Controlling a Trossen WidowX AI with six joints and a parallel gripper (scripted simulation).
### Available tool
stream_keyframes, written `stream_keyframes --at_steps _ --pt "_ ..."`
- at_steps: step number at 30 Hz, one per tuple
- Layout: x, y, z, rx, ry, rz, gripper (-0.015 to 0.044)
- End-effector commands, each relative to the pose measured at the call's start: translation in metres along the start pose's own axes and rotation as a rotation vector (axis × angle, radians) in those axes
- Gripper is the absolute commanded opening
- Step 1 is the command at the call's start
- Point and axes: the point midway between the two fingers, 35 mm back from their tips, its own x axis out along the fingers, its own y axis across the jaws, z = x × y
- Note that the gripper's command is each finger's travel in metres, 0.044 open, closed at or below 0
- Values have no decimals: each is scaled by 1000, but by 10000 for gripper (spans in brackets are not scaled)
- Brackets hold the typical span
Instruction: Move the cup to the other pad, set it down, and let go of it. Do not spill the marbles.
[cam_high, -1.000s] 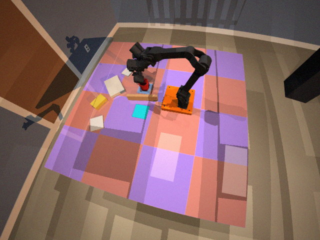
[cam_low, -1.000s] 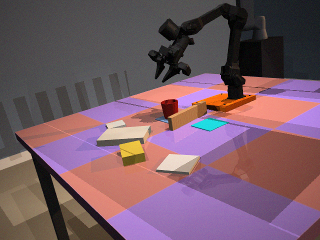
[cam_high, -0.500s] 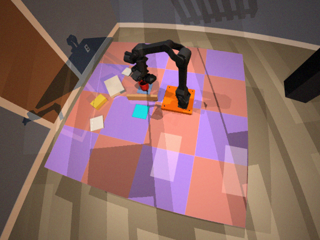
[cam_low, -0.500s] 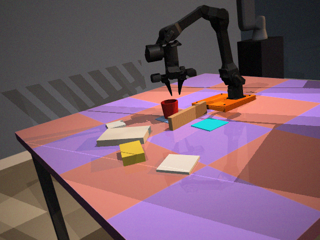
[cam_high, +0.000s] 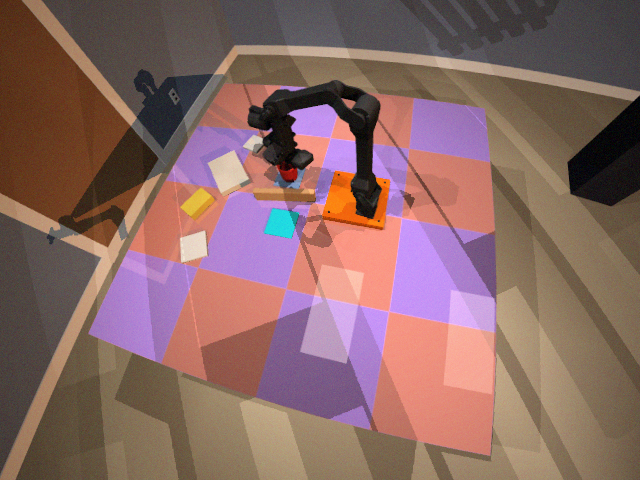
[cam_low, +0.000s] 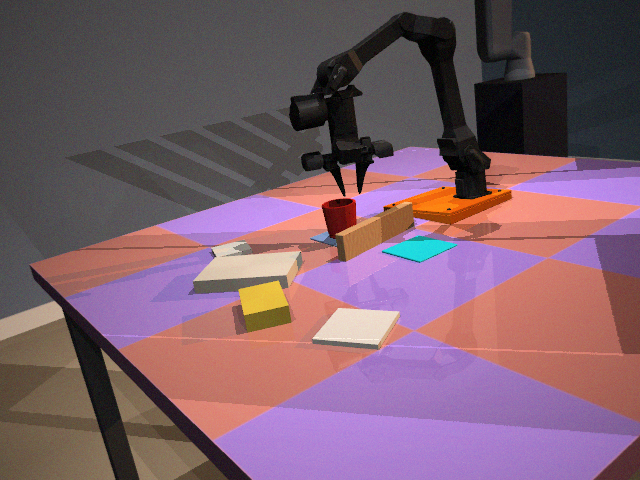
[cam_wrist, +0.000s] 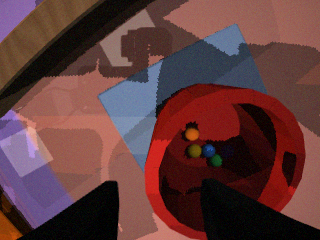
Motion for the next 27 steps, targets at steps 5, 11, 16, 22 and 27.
stream_keyframes --at_steps 5,11,16,22,27 --pt "13 -1 0 -5 4 -2 148" --pt "22 -1 0 -5 4 -2 148" --pt "30 -1 0 -5 4 -2 148" --pt "40 -1 0 -5 4 -2 148" --pt "48 0 -1 -5 4 -2 148"
